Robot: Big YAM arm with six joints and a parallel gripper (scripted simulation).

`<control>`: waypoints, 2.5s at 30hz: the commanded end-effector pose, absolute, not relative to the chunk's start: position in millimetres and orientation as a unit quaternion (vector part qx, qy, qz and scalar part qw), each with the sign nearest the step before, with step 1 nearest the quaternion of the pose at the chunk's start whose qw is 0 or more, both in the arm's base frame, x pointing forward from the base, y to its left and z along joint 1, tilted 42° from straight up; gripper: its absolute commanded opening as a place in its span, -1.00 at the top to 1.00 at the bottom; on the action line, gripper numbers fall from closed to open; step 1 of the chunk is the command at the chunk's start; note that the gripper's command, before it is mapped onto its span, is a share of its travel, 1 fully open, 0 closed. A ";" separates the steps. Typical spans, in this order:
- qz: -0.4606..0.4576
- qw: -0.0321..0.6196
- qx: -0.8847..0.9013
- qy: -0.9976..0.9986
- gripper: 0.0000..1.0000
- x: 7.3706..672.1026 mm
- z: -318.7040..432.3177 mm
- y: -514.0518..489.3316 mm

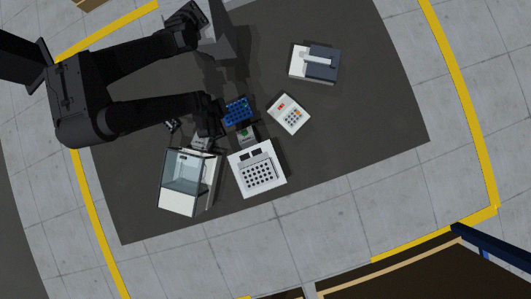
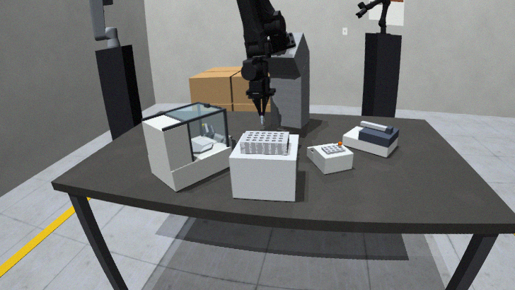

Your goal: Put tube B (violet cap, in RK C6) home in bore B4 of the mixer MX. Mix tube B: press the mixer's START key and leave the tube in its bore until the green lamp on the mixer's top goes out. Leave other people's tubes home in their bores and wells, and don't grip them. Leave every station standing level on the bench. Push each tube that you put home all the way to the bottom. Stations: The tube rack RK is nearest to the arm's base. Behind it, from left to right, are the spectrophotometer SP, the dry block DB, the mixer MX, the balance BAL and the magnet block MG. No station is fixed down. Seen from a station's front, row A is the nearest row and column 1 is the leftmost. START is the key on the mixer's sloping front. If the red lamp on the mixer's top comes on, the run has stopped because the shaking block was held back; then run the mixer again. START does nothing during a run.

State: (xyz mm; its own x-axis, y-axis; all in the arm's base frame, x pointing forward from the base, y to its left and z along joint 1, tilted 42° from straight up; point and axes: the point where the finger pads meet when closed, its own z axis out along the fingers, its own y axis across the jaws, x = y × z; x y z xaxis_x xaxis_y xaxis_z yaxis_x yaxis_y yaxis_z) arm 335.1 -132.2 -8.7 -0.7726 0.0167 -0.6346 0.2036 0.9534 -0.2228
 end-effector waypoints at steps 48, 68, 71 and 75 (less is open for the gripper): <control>-0.137 0.333 0.061 0.931 0.82 287.4 48.5 -105.7; -0.137 0.328 0.063 0.933 0.82 282.1 52.7 -104.9; -0.137 0.328 0.063 0.933 0.82 282.1 52.7 -104.9; -0.137 0.328 0.063 0.933 0.82 282.1 52.7 -104.9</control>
State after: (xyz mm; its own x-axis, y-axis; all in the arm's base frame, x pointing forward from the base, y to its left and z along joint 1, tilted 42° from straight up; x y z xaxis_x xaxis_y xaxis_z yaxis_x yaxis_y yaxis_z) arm 282.6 -106.9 54.4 -0.7760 0.0188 -0.6304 0.2032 0.9537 -0.2217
